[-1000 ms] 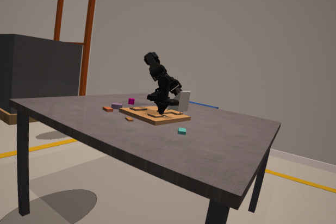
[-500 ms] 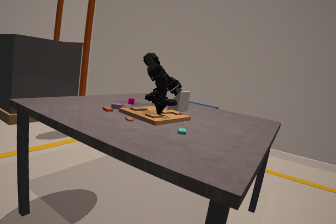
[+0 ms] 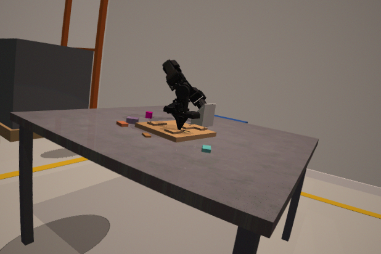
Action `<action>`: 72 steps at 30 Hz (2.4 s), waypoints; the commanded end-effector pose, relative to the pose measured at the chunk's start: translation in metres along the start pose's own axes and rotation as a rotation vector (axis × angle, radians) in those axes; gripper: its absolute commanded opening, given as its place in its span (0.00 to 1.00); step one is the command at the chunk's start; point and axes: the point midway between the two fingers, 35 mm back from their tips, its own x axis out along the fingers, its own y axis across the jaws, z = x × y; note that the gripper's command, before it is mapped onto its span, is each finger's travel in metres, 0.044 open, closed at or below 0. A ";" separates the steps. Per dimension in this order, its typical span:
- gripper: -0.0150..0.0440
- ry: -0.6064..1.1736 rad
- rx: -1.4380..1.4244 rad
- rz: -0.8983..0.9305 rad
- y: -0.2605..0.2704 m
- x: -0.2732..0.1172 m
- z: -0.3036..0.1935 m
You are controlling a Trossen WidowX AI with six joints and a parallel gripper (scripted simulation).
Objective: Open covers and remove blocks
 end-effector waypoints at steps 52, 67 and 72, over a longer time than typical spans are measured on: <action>0.25 -0.003 1.578 0.007 -0.001 -0.050 -0.107; 0.25 -0.003 1.578 0.007 -0.001 -0.050 -0.107; 0.25 -0.003 1.578 0.007 -0.001 -0.050 -0.107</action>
